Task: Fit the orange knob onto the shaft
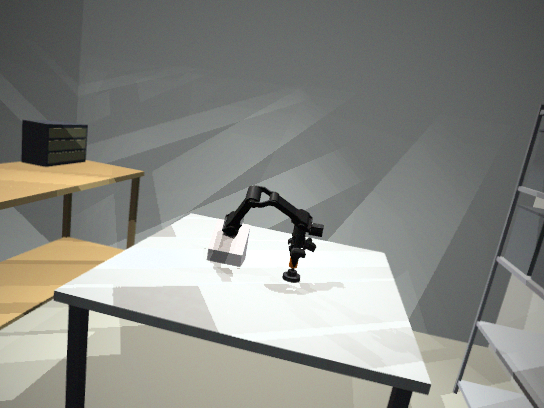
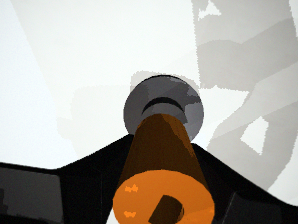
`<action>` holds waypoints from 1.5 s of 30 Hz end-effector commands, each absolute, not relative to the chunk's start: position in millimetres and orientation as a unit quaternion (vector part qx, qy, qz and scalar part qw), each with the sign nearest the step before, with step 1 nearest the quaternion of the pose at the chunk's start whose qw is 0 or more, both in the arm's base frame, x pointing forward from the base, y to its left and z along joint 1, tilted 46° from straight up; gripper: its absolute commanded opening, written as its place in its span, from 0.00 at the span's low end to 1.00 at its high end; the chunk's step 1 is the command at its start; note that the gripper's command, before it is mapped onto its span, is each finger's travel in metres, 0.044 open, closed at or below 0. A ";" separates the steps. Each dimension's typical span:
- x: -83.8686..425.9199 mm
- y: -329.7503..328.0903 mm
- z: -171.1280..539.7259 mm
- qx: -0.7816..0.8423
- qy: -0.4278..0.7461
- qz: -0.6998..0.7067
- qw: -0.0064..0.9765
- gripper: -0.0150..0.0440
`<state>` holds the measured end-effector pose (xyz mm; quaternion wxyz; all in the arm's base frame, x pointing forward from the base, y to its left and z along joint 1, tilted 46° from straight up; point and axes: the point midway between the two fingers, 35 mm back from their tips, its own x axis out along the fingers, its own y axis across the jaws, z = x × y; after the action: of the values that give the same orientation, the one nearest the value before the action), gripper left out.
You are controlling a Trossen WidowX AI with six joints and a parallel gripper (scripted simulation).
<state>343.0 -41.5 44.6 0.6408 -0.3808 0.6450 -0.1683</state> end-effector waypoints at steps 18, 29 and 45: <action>343.7 -39.8 47.8 -0.383 0.643 -0.167 0.641 0.25; 344.1 -40.8 45.9 -0.448 0.657 -0.099 0.598 0.25; 344.2 -41.2 46.5 -0.448 0.657 -0.099 0.598 0.25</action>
<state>343.4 -42.6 44.4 0.5983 -0.4462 0.6580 -0.0998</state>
